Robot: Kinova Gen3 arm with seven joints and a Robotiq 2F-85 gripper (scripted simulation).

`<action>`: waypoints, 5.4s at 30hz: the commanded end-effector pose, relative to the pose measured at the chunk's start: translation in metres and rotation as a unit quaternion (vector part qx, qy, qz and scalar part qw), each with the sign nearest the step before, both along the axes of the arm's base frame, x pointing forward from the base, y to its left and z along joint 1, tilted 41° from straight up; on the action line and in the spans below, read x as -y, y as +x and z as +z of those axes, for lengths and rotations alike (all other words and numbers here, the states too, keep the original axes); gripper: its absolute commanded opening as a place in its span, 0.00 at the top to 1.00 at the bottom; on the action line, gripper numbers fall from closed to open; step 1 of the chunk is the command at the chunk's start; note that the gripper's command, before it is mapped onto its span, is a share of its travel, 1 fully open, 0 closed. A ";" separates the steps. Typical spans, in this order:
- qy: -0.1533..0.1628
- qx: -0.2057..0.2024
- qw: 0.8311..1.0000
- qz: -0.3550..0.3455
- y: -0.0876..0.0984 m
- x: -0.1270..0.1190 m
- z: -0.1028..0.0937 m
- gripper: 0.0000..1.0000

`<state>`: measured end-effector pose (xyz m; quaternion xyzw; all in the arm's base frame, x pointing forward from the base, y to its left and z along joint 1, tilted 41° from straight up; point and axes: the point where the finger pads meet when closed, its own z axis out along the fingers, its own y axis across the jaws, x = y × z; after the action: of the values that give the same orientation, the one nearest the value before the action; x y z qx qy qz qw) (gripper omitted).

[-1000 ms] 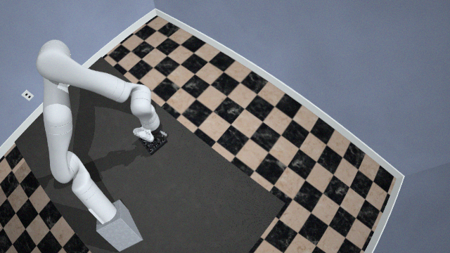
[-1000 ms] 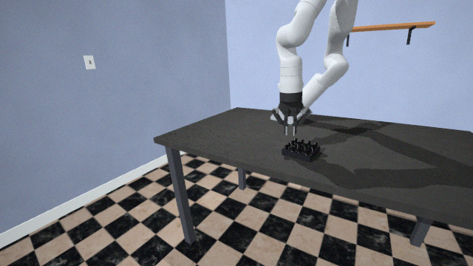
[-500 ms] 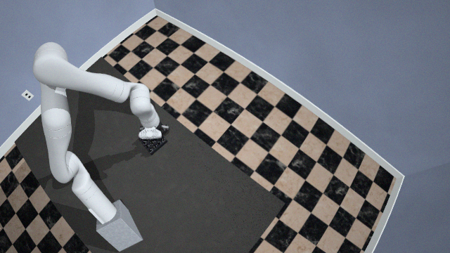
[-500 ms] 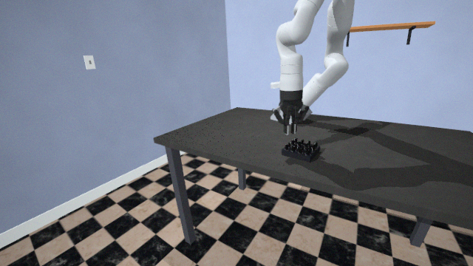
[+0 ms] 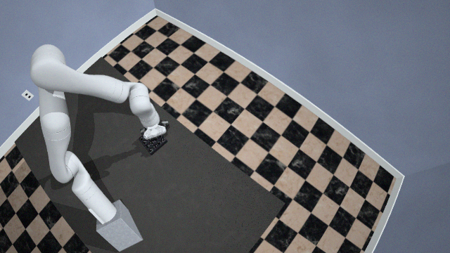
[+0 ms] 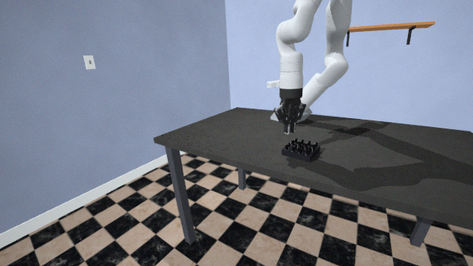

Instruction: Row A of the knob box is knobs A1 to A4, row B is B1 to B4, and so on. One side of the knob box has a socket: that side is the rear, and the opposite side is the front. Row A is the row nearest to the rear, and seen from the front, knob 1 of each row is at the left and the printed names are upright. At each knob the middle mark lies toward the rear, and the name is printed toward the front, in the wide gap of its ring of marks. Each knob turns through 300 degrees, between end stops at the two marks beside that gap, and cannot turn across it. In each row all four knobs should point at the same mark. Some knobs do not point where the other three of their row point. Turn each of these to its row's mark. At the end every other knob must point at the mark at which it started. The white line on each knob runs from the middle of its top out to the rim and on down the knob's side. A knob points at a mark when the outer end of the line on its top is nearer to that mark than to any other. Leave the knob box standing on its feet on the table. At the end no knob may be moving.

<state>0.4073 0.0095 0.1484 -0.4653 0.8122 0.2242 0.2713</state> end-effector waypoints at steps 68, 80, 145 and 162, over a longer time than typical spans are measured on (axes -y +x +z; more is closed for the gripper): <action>-0.015 0.040 0.998 0.035 0.004 0.004 -0.001 0.81; -0.016 0.039 0.999 0.035 0.006 -0.001 -0.009 0.81; -0.015 0.038 0.999 0.036 0.012 -0.021 -0.033 0.81; -0.015 0.039 0.999 0.035 0.013 -0.020 -0.033 0.81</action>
<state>0.4200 0.0310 0.1168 -0.5041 0.7879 0.2057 0.2877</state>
